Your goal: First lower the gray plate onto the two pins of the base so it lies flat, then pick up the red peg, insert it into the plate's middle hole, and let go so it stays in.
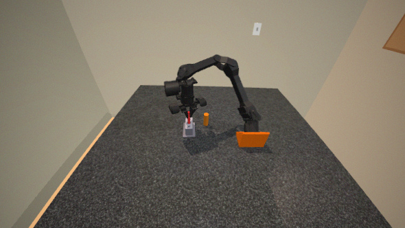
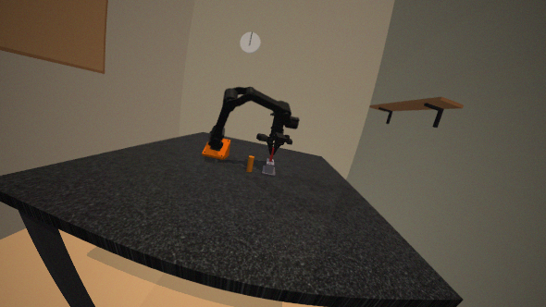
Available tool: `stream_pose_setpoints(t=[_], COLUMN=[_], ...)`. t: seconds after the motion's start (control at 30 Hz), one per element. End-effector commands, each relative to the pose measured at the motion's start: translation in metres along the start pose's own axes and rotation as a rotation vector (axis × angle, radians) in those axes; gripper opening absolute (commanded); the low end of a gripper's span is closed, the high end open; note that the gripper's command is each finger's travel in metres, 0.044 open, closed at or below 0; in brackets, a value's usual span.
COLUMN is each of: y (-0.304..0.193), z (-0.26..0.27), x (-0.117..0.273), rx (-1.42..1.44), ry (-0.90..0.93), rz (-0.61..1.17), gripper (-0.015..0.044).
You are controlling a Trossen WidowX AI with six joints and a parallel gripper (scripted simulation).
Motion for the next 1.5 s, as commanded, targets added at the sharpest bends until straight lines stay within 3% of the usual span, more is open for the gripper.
stream_pose_setpoints(t=[0.0, 0.07, 1.47], y=[0.0, 0.0, 0.002], z=[0.0, 0.0, -0.001], x=[0.0, 0.0, 0.027], rx=[0.0, 0.0, 0.004], ry=[0.0, 0.0, -0.001], rz=[0.0, 0.0, -0.005], gripper=[0.0105, 0.015, 0.015])
Point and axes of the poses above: the point midway between the two fingers, 35 mm back from their tips, its own x axis back along the fingers, its own z axis across the jaws, y = z × x, the point moved 2 cm from there along x, back along the fingers
